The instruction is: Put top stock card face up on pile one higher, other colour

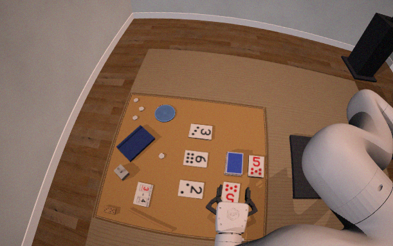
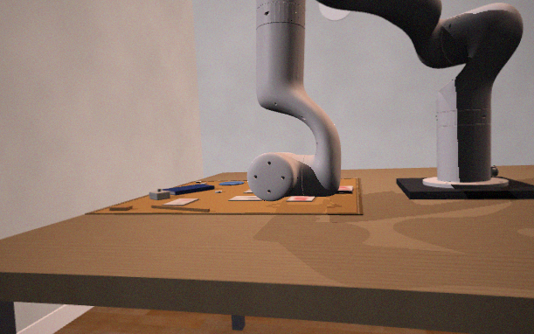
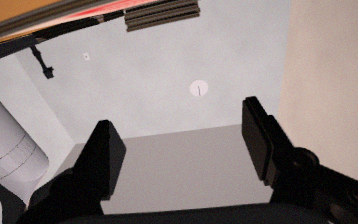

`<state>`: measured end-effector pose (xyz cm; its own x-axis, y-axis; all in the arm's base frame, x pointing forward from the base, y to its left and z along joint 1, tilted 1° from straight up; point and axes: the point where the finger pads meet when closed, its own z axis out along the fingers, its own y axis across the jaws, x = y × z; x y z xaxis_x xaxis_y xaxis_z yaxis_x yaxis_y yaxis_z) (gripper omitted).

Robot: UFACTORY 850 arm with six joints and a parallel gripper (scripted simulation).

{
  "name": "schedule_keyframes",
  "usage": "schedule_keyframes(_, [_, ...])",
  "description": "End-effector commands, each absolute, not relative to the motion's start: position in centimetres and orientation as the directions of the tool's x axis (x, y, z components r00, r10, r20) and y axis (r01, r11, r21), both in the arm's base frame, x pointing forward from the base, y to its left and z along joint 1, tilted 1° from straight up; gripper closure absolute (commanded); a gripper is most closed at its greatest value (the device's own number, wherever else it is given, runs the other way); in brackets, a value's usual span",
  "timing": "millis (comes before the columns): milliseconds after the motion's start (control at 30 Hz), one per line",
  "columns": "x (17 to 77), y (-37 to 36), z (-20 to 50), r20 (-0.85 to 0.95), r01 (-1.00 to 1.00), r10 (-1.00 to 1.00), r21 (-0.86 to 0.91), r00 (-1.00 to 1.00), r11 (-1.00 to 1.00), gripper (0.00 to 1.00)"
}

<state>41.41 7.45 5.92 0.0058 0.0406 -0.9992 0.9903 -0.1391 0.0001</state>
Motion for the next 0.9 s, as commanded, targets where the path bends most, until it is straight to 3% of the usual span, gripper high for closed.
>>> schedule_keyframes(0, [41.5, 7.5, 6.0, -0.999, 0.990, 0.041, 0.001, 0.007, -0.139, 0.00])
schedule_keyframes(867, [41.5, 7.5, 11.8, -0.999, 0.990, 0.041, 0.001, 0.007, -0.139, 0.00])
